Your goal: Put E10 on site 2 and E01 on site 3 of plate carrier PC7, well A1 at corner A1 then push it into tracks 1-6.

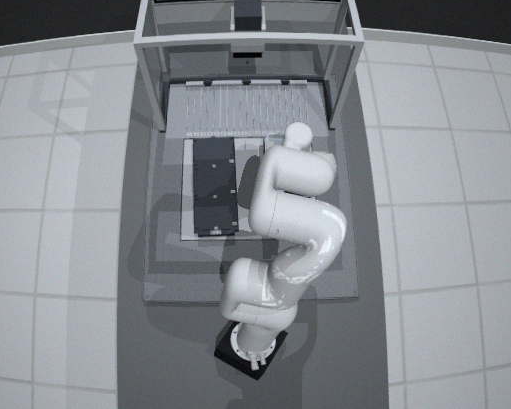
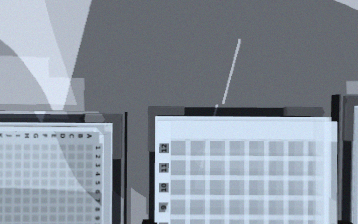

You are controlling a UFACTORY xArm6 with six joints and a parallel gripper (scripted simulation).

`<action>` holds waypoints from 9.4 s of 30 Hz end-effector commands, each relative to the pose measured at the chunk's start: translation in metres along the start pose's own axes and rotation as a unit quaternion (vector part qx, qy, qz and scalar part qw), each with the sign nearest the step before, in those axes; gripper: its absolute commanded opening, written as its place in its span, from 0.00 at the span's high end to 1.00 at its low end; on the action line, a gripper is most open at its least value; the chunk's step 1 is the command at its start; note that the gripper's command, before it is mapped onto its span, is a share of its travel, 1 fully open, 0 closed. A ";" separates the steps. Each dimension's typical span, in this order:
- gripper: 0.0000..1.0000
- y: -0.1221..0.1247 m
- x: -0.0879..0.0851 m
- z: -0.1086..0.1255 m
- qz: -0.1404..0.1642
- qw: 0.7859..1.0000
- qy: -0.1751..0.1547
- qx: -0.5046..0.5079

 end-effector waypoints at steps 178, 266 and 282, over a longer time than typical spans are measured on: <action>1.00 0.055 -0.085 -0.250 0.002 1.000 0.001 -0.024; 1.00 0.055 0.006 -0.250 0.002 1.000 0.001 -0.024; 1.00 0.055 0.016 -0.250 0.002 1.000 0.001 -0.024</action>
Point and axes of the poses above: the point where the finger pads meet when closed, its own x axis out along the fingers, its own y axis across the jaws, z = x × y, the point moved 8 cm from there along -x, back along the fingers, and after that the axes turned 12 degrees about x, right-handed, at the moved point
